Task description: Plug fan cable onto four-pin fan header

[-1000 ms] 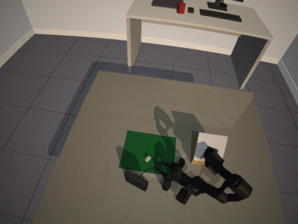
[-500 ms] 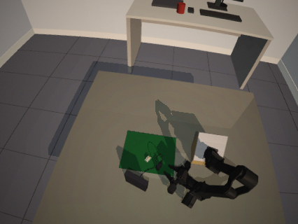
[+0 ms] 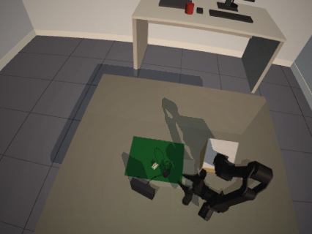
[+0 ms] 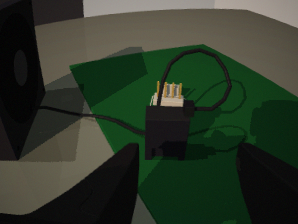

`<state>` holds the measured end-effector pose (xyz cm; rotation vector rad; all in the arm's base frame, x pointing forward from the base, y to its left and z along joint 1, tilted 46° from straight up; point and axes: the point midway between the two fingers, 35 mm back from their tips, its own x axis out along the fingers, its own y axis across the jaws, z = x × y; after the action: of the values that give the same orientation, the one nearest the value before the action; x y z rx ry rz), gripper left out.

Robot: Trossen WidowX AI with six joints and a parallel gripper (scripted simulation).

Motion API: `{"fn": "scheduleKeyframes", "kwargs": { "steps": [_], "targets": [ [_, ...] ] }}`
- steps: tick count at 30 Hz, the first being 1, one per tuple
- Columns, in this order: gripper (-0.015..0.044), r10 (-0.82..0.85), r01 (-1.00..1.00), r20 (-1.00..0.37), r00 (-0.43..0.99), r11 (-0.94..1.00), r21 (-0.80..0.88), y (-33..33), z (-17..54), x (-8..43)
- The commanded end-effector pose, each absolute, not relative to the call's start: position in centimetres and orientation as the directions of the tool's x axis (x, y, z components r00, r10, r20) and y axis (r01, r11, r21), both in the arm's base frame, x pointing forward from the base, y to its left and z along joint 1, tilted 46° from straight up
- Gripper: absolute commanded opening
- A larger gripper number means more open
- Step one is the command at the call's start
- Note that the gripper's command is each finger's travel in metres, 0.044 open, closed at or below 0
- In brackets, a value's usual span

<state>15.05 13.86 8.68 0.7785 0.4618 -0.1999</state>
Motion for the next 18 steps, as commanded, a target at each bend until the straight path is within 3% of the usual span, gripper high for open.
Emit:
{"fn": "scheduleKeyframes", "kwargs": {
  "steps": [1,8,13,17,18],
  "targets": [
    [0.0205,0.001,0.329,-0.457,0.889,0.694,0.641,13.5,9.8,14.6],
    [0.0205,0.001,0.324,-0.456,0.89,0.701,0.635,13.0,10.1,14.3],
    [0.0336,-0.025,0.361,-0.485,0.874,0.701,0.615,12.8,9.9,14.5],
    [0.044,-0.169,0.561,-0.65,0.741,0.687,0.461,11.8,8.9,15.4],
    [0.044,-0.2,0.608,-0.689,0.696,0.674,0.419,11.5,8.6,15.6]
  ]
}}
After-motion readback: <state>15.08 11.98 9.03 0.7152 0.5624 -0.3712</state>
